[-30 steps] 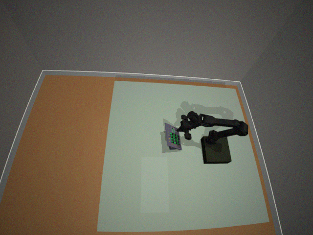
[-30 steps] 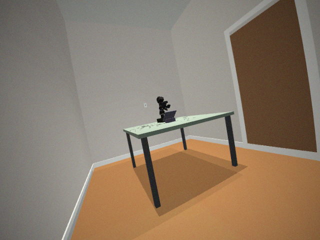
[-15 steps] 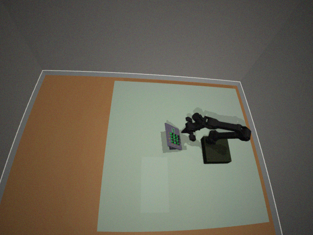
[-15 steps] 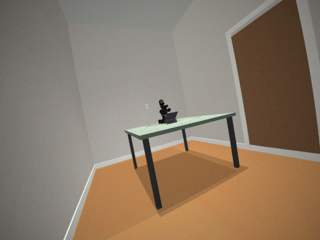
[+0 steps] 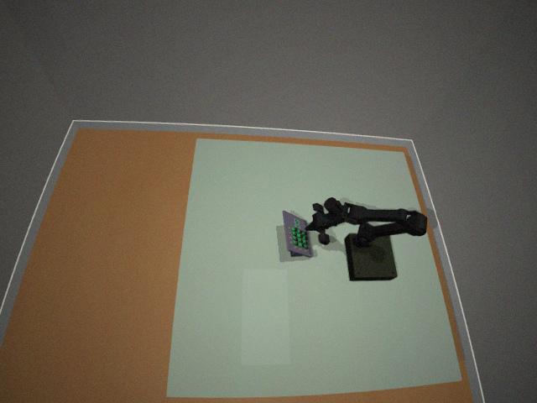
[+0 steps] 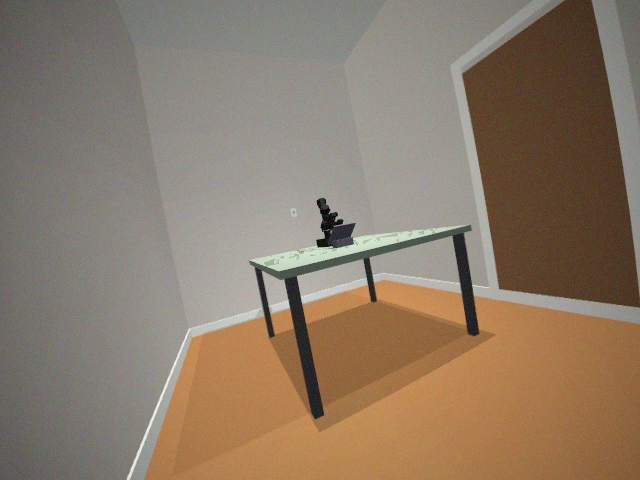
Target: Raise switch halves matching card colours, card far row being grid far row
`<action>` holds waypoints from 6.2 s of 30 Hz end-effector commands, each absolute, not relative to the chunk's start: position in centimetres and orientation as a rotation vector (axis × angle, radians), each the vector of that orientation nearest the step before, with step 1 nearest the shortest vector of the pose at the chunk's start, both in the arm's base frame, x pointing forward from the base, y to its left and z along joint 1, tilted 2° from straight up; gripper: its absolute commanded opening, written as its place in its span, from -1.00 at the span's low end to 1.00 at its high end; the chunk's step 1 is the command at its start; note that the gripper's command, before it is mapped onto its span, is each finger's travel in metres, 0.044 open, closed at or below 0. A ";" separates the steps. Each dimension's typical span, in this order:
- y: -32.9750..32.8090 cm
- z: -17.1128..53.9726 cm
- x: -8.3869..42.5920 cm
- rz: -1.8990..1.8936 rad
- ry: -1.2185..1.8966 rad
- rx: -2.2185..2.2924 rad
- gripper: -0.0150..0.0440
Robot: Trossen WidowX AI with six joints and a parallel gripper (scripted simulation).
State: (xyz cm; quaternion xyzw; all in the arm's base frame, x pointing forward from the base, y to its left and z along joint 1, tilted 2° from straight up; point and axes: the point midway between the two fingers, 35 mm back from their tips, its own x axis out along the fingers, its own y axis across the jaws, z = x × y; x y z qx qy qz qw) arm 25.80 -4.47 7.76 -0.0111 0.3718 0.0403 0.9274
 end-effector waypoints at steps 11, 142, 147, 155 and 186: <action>-4.2 6.2 26.8 0.083 0.773 -0.014 -0.49; -2.1 3.1 24.0 0.084 0.776 -0.012 -0.49; -2.1 3.1 24.0 0.084 0.776 -0.012 -0.49; -2.1 3.1 24.0 0.084 0.776 -0.012 -0.49; -2.1 2.9 24.2 0.084 0.776 -0.012 -0.49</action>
